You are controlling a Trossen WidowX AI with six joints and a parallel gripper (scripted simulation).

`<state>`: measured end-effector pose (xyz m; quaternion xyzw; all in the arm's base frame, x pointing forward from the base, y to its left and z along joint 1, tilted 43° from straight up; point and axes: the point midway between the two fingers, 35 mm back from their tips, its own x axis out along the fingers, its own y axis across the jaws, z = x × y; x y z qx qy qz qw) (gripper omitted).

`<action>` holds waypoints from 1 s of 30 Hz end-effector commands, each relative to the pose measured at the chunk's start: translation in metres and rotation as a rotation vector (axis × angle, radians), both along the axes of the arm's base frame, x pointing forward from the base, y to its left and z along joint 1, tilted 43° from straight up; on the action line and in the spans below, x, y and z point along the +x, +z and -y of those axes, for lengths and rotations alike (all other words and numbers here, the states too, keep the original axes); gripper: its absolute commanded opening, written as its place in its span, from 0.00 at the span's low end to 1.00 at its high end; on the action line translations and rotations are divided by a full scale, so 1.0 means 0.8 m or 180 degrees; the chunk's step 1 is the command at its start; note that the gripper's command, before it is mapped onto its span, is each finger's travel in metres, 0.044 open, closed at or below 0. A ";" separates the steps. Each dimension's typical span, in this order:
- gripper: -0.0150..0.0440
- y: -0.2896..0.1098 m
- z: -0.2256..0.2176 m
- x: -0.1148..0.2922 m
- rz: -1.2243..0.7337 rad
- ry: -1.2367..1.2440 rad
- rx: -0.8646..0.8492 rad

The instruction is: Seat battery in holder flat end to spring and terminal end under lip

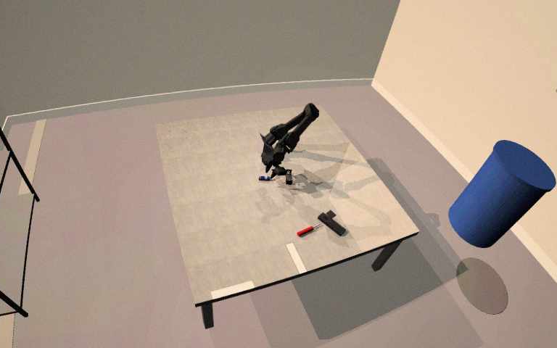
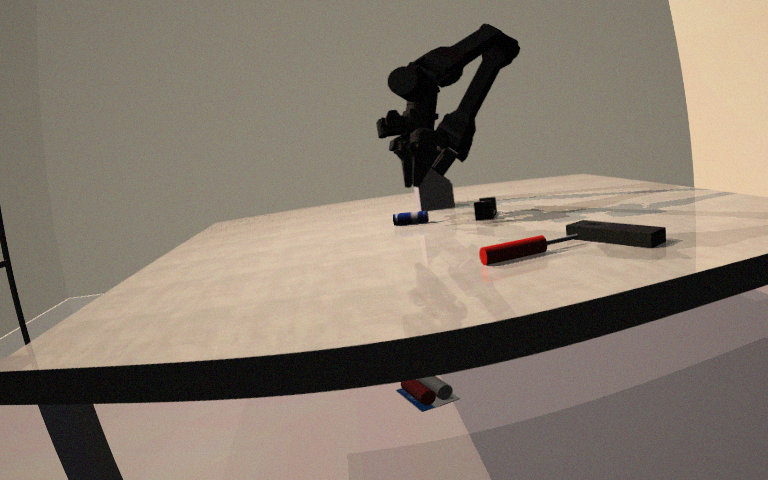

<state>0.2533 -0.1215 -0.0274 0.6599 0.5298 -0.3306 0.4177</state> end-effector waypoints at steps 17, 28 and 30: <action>0.66 -0.038 -0.017 -0.044 -0.0902 -0.0964 0.1123; 0.66 -0.054 -0.032 -0.040 -0.0901 -0.0965 0.1123; 0.66 -0.057 -0.035 -0.039 -0.0901 -0.0965 0.1124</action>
